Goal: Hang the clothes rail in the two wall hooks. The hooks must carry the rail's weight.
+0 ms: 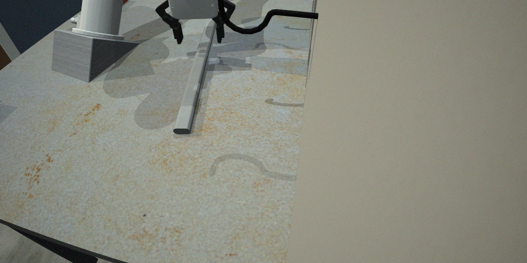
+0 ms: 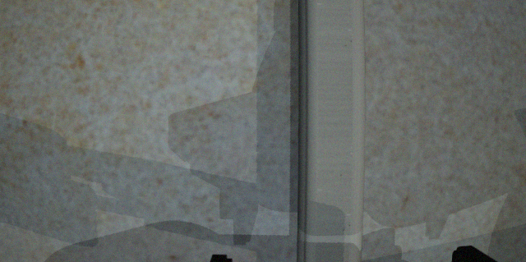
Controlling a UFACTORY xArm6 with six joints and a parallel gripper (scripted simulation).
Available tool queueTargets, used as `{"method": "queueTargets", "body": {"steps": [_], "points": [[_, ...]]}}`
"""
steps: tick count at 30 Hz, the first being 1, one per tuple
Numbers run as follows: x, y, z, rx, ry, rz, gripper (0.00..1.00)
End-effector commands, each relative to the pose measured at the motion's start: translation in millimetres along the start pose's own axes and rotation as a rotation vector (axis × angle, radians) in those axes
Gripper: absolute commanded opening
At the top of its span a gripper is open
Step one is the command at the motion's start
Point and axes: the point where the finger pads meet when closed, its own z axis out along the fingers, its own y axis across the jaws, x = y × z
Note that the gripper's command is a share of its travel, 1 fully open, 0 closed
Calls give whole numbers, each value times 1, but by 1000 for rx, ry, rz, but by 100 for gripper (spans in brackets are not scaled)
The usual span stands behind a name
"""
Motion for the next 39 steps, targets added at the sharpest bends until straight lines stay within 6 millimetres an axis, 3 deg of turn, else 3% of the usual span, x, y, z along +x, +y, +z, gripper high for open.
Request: {"method": "queueTargets", "body": {"steps": [1,39], "points": [[1,-1,2,2,2,-1,100],[1,-1,24,2,2,-1,100]]}}
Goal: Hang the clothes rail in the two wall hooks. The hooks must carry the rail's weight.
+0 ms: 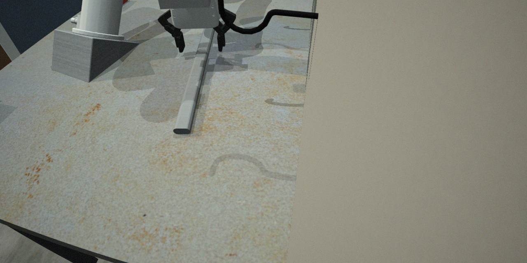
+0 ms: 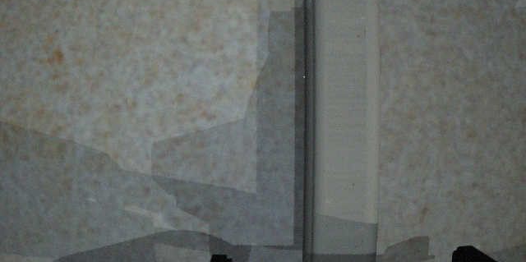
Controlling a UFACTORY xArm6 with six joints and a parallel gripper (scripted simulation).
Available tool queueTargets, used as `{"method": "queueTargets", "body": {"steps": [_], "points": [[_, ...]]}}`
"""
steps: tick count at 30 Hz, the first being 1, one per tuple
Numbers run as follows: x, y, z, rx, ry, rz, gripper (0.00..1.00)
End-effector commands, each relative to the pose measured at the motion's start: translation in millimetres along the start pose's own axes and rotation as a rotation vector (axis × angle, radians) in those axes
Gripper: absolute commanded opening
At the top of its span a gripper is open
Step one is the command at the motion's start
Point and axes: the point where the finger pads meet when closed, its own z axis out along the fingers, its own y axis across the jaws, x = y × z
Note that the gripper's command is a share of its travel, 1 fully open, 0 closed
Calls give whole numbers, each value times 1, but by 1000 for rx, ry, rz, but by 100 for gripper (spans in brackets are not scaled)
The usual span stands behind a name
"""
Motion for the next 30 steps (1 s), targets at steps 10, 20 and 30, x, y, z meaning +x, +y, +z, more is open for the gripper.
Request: {"method": "queueTargets", "body": {"steps": [10,20,30], "points": [[1,-1,4,2,2,-1,100],[0,-1,9,2,1,-1,100],[1,-1,12,2,1,-1,100]]}}
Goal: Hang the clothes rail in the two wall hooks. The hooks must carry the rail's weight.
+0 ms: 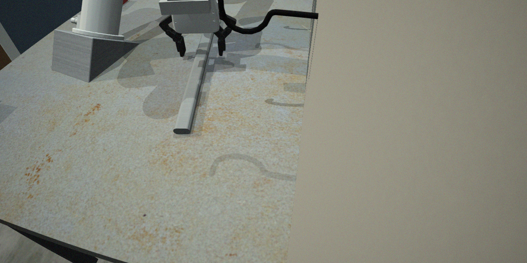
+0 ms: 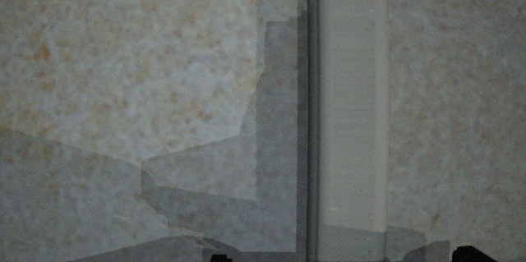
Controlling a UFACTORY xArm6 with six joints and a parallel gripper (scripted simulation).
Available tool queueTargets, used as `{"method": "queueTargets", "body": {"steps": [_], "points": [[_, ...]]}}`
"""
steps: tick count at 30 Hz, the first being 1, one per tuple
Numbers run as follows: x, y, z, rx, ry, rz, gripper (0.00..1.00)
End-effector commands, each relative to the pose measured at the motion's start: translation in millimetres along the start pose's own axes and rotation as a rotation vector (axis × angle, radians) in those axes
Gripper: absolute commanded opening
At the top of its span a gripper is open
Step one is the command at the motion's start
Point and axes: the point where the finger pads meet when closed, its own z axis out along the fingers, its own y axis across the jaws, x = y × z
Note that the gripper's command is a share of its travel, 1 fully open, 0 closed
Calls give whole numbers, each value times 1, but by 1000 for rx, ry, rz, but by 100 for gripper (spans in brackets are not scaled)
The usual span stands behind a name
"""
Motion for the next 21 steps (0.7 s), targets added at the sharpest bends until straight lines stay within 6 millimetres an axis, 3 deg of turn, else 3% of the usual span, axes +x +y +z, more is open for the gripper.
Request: {"method": "queueTargets", "body": {"steps": [1,16,17,21], "points": [[1,-1,0,2,2,-1,100],[1,-1,0,2,2,-1,100],[1,-1,-1,2,2,-1,0],[1,-1,-3,2,2,-1,0]]}}
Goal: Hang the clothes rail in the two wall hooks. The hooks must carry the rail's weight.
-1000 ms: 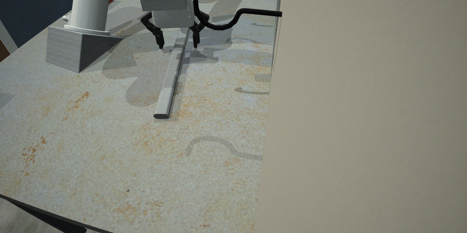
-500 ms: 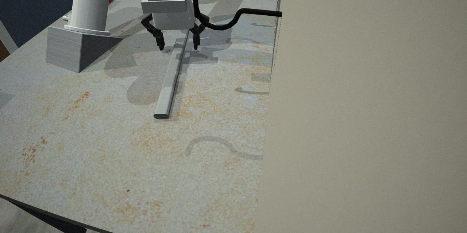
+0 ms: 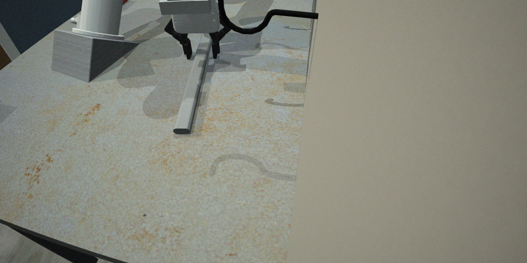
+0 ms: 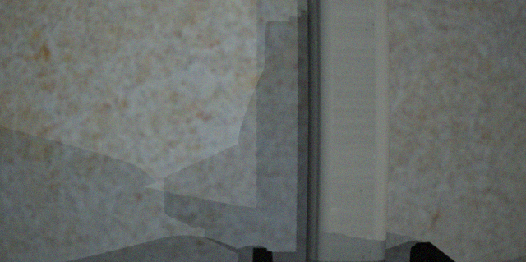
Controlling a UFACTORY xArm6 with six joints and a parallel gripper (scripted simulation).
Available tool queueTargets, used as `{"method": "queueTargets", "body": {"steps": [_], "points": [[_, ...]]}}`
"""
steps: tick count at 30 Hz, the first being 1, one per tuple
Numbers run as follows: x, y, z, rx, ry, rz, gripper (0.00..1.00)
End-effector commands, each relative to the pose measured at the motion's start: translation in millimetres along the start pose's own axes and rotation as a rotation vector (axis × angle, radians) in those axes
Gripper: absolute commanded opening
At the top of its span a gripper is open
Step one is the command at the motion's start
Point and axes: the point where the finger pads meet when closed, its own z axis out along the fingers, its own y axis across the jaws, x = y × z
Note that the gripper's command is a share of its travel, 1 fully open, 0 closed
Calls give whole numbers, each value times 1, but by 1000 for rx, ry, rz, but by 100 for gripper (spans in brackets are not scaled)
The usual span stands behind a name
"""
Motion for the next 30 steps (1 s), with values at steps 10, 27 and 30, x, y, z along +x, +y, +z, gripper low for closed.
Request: {"method": "queueTargets", "body": {"steps": [10,27,30], "points": [[1,-1,-10,2,2,-1,0],[1,-1,-10,2,2,-1,0],[1,-1,-10,2,2,-1,0]]}}
